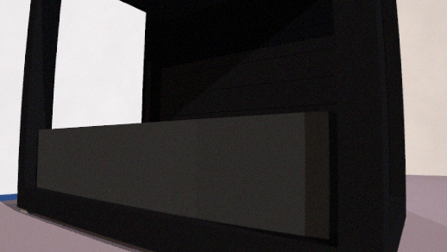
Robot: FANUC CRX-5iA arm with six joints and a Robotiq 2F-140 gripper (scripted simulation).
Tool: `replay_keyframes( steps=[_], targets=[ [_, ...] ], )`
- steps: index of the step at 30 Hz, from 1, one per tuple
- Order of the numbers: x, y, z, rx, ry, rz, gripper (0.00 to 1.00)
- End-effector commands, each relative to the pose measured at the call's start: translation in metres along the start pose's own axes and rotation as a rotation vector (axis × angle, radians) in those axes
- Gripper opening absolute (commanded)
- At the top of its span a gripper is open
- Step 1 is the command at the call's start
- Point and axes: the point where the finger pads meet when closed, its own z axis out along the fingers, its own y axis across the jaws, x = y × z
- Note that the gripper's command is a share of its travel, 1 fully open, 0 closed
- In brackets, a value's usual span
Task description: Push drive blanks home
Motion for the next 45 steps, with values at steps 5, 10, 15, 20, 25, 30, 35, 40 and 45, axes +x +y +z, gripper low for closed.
replay_keyframes(
  steps=[5,10,15,20,25,30,35,40,45],
  targets=[
    [-0.001,0.000,0.001,-0.002,-0.003,0.000,0.00],
    [-0.001,0.000,-0.004,-0.002,-0.003,0.000,0.00],
    [-0.001,0.000,-0.028,-0.002,-0.003,0.000,0.00],
    [-0.001,0.000,-0.046,-0.002,-0.003,0.000,0.00],
    [-0.001,0.000,-0.071,-0.002,-0.003,0.000,0.00],
    [-0.001,0.000,-0.081,-0.002,-0.003,0.000,0.00],
    [-0.001,0.000,-0.081,-0.002,-0.003,0.000,0.00],
    [0.003,0.000,-0.082,-0.002,-0.003,0.000,0.00],
    [0.016,0.000,-0.082,-0.002,-0.003,0.000,0.00]
  ],
)
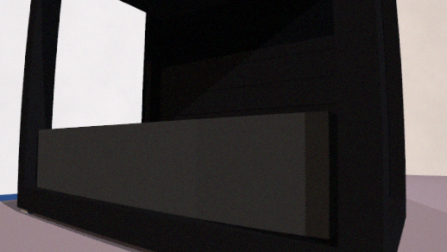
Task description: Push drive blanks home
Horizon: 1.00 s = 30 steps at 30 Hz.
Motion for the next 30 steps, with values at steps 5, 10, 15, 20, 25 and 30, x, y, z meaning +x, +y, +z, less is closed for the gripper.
replay_keyframes(
  steps=[5,10,15,20,25,30],
  targets=[
    [0.034,-0.001,-0.001,0.000,-0.001,-0.002,0.00],
    [0.053,-0.001,-0.002,0.000,-0.001,-0.002,0.00],
    [0.083,-0.002,-0.003,0.000,-0.001,-0.002,0.00],
    [0.101,-0.002,-0.004,0.000,-0.001,-0.002,0.00],
    [0.105,-0.002,-0.004,0.000,-0.001,-0.002,0.00],
    [0.105,-0.002,0.000,0.000,-0.001,-0.002,0.00]
  ],
)
